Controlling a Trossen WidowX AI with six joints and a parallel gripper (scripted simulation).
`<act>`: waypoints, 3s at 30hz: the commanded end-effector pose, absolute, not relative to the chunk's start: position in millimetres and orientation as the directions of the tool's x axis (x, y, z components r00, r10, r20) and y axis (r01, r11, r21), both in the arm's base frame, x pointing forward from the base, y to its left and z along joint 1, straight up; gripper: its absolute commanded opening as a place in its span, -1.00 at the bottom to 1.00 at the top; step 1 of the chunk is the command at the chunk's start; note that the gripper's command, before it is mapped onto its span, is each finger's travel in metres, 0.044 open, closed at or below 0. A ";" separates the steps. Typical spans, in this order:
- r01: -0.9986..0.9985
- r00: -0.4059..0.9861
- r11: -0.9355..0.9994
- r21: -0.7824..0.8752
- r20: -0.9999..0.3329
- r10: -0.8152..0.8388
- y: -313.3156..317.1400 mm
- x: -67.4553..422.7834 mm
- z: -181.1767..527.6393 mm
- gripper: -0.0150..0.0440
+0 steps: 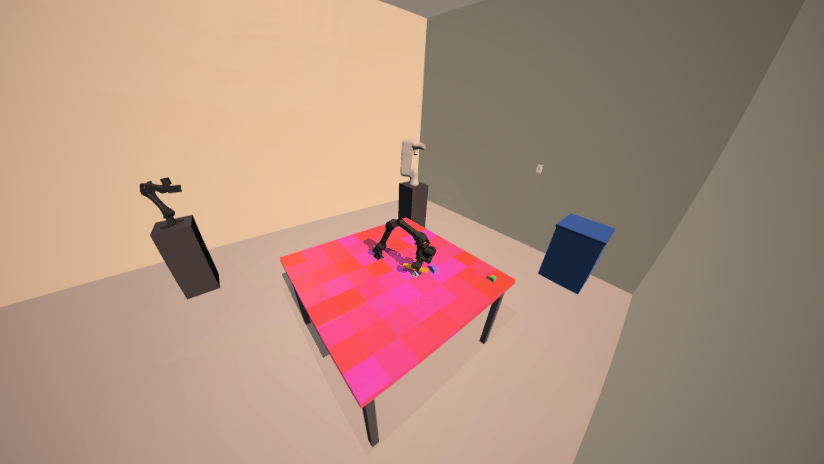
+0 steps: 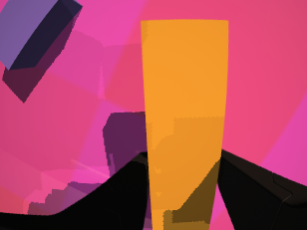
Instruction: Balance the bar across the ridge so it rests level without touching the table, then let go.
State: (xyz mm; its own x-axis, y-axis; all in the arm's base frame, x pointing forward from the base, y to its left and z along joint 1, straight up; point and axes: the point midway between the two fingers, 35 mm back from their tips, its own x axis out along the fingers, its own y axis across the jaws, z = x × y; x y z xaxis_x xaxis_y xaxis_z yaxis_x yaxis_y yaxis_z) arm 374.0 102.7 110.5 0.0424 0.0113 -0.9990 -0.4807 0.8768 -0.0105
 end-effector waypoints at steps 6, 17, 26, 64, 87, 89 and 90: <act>-0.481 0.042 0.877 -0.010 -0.999 0.011 102.7 373.9 110.3 0.08; -0.481 0.042 0.877 -0.010 -0.999 0.011 102.7 373.9 110.3 0.09; -0.481 0.042 0.877 -0.010 -0.999 0.011 102.7 373.9 110.3 0.09; -0.480 0.084 0.877 -0.020 -0.996 0.023 101.2 368.5 209.9 1.00; -0.480 0.084 0.877 -0.020 -0.996 0.023 101.2 368.5 209.9 1.00; -0.480 0.084 0.877 -0.020 -0.996 0.023 101.2 368.5 209.9 1.00; -0.480 0.084 0.877 -0.020 -0.996 0.023 101.2 368.5 209.9 1.00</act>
